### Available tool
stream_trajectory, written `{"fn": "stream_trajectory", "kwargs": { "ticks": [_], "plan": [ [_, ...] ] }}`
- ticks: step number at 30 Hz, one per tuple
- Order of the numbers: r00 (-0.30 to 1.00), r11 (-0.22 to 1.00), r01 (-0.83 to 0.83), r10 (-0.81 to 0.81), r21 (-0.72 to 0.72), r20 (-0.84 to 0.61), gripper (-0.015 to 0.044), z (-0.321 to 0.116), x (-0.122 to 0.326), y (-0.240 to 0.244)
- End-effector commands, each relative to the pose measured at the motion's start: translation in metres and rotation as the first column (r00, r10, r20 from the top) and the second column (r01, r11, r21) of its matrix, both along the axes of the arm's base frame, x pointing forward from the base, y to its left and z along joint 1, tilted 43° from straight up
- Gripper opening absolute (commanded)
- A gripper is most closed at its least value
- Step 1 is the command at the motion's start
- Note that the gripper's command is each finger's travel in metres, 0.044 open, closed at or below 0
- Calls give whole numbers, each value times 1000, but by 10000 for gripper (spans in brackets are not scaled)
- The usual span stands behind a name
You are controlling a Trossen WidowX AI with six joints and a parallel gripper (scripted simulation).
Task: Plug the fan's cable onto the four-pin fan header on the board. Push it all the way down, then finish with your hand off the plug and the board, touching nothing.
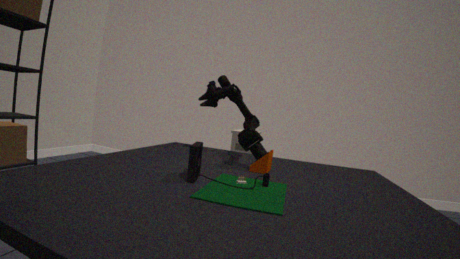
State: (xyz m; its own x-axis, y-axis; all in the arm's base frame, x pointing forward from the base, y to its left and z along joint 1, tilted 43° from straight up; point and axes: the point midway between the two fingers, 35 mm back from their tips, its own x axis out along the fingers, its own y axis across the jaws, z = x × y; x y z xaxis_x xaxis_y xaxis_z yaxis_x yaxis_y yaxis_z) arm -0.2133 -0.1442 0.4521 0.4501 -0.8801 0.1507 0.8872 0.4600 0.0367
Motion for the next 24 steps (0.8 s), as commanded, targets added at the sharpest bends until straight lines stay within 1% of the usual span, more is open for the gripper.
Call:
{"fn": "stream_trajectory", "kwargs": {
  "ticks": [1,2,5,12,15,16,21,24],
  "plan": [
    [1000,1000,0,0,0,0,426,0,0,0],
    [1000,1000,0,0,0,0,440,0,0,0],
    [999,1000,-29,29,-5,-27,440,6,18,5],
    [963,982,-182,186,40,-194,440,34,127,8],
    [965,983,-182,184,32,-185,440,37,133,11],
    [962,981,-192,194,32,-193,440,39,144,13],
    [889,948,-299,317,106,-330,440,38,235,26],
    [836,925,-350,379,147,-397,440,31,278,38]
  ]
}}
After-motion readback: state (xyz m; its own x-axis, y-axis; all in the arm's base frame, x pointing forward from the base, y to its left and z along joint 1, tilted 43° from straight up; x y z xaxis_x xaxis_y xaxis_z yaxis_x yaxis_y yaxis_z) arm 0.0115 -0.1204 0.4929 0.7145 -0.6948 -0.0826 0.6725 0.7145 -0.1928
